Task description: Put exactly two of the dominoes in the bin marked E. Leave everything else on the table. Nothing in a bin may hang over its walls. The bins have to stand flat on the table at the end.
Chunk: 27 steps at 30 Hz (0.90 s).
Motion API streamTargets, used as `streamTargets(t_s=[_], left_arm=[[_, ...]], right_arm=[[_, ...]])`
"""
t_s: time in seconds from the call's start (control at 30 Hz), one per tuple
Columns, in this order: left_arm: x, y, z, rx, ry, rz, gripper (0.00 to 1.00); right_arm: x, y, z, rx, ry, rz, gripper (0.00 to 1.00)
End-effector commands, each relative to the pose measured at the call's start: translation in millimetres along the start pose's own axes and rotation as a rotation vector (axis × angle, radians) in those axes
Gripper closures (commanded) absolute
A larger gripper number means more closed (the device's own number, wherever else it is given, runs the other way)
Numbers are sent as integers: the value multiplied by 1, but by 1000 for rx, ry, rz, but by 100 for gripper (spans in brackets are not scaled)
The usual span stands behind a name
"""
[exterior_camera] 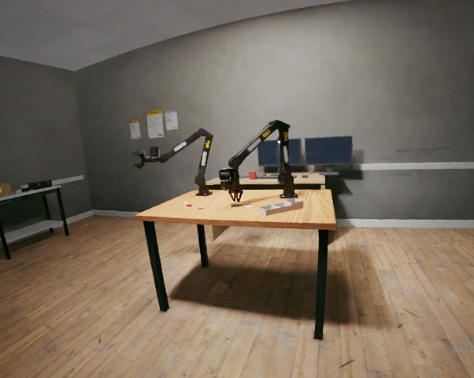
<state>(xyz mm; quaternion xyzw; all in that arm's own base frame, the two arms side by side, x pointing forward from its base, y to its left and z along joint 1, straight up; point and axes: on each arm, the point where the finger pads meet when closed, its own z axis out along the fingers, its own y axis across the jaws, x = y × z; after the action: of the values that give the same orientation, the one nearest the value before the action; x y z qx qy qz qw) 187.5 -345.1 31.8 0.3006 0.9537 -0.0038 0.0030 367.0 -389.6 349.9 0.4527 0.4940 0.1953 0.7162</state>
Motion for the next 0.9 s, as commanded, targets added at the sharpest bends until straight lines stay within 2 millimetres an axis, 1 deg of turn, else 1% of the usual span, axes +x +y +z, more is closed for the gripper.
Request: streamTargets(t_s=[0.0,0.1,0.13,0.17,0.23,0.43,0.5,0.6,0.87], left_arm=[[2,2,16,-7,8,-14,61],[1,1,14,-2,-2,-14,61],[1,1,15,-2,-2,-14,61],[2,2,20,-7,8,-14,61],[2,2,20,-7,8,-14,61],[3,2,28,-7,8,-13,61],[4,2,29,-7,8,-13,61],[4,2,22,-2,-1,-12,61],[6,2,26,-8,11,-11,61]], right_arm=[[-10,6,1,-10,-16,-10,0],[-10,6,1,-10,-16,-10,0],[-10,6,1,-10,-16,-10,0],[-10,6,1,-10,-16,-10,0],[-10,6,1,-10,-16,-10,0],[-10,6,1,-10,-16,-10,0],[-10,6,1,-10,-16,-10,0],[-10,6,1,-10,-16,-10,0],[-10,6,1,-10,-16,-10,0]])
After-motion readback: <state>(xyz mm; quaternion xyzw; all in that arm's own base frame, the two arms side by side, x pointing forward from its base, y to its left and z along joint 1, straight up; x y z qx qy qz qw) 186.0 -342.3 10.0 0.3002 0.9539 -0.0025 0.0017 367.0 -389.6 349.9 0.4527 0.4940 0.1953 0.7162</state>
